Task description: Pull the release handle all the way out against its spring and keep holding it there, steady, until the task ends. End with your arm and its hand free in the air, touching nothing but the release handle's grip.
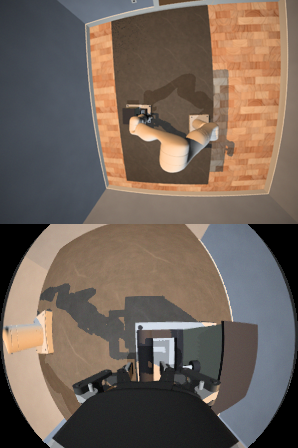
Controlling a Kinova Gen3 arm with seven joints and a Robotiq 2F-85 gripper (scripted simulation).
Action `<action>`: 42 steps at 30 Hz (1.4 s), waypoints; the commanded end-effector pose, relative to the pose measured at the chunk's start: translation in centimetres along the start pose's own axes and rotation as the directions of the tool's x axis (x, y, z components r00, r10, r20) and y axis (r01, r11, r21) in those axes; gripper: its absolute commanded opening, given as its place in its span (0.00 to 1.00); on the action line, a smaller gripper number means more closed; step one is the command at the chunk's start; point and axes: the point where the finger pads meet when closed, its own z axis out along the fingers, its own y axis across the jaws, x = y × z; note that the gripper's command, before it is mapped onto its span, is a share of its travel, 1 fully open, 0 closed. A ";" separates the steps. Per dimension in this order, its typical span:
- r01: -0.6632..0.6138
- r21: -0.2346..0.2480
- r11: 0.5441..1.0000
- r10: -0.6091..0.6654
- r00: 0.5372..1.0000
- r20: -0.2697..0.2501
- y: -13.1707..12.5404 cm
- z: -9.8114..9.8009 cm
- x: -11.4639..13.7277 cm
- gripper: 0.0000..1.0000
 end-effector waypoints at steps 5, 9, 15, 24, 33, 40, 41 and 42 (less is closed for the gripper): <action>0.000 -0.002 1.000 0.000 1.000 0.000 0.1 -0.1 0.0 0.00; 0.000 -0.002 1.000 0.000 1.000 0.000 0.1 -0.1 0.0 0.00; 0.000 -0.002 1.000 0.000 1.000 0.000 0.1 -0.1 0.0 0.00; 0.000 -0.002 1.000 0.000 1.000 0.000 0.1 -0.1 0.0 0.00; 0.000 -0.002 1.000 0.000 1.000 0.000 0.1 -0.1 0.0 0.00; 0.000 -0.002 1.000 0.000 1.000 0.000 0.1 -0.1 0.0 0.00; 0.000 -0.002 1.000 0.000 1.000 0.000 0.1 -0.1 0.0 0.00; 0.000 -0.002 1.000 0.000 1.000 0.000 0.1 -0.1 0.0 0.00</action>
